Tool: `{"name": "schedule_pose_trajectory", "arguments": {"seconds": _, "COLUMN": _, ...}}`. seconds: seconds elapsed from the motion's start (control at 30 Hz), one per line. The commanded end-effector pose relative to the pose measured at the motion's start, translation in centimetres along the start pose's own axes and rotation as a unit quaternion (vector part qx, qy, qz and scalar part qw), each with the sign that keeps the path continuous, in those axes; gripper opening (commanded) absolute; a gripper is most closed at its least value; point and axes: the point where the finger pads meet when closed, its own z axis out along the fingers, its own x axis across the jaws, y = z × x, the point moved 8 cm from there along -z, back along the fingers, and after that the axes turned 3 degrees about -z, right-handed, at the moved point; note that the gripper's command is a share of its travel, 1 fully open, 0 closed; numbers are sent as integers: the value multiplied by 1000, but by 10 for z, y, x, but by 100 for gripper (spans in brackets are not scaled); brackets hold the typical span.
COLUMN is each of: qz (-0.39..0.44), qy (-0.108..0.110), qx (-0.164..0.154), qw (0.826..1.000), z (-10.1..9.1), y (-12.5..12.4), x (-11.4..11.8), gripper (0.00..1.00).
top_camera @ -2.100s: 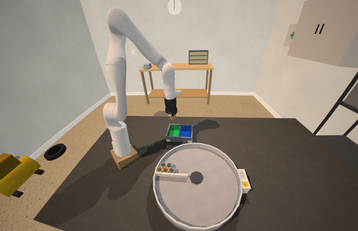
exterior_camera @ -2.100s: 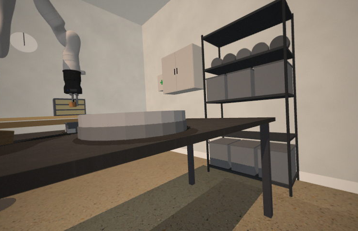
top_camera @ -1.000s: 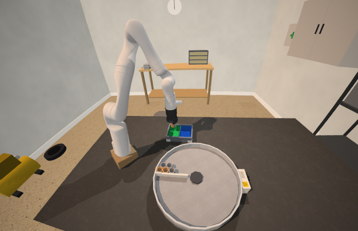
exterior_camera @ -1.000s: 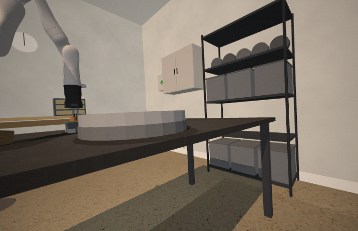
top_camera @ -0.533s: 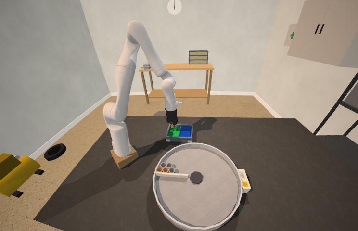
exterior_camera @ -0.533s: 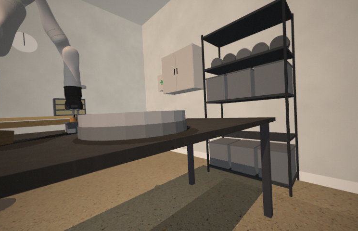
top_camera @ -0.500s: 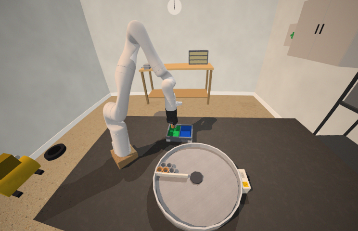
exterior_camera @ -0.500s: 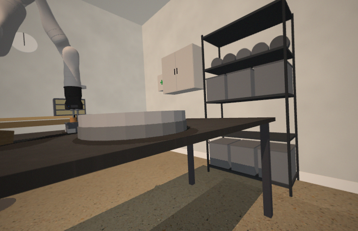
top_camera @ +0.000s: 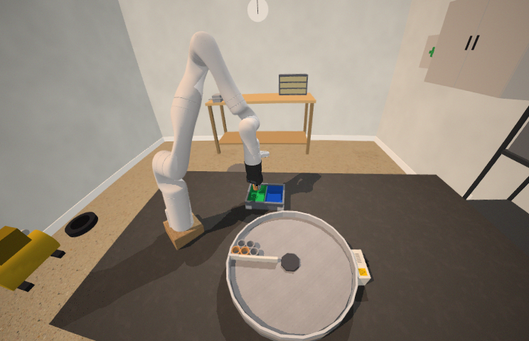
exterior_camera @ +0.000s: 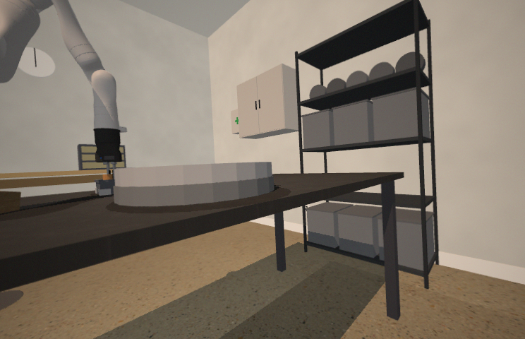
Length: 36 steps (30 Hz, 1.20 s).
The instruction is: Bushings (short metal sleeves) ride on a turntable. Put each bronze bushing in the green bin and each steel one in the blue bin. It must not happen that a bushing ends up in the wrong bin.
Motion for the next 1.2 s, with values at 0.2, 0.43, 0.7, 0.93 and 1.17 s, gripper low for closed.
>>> {"name": "schedule_pose_trajectory", "arguments": {"seconds": 0.2, "qz": 0, "qy": 0, "qx": 0, "qw": 1000, "z": 5, "y": 0, "x": 0, "gripper": 0}}
{"name": "schedule_pose_trajectory", "arguments": {"seconds": 0.43, "qz": 0, "qy": 0, "qx": 0, "qw": 1000, "z": 12, "y": 0, "x": 0, "gripper": 0}}
{"name": "schedule_pose_trajectory", "arguments": {"seconds": 0.7, "qz": 0, "qy": 0, "qx": 0, "qw": 1000, "z": 12, "y": 0, "x": 0, "gripper": 0}}
{"name": "schedule_pose_trajectory", "arguments": {"seconds": 0.93, "qz": 0, "qy": 0, "qx": 0, "qw": 1000, "z": 17, "y": 0, "x": 0, "gripper": 0}}
{"name": "schedule_pose_trajectory", "arguments": {"seconds": 1.17, "qz": 0, "qy": 0, "qx": 0, "qw": 1000, "z": 21, "y": 0, "x": 0, "gripper": 0}}
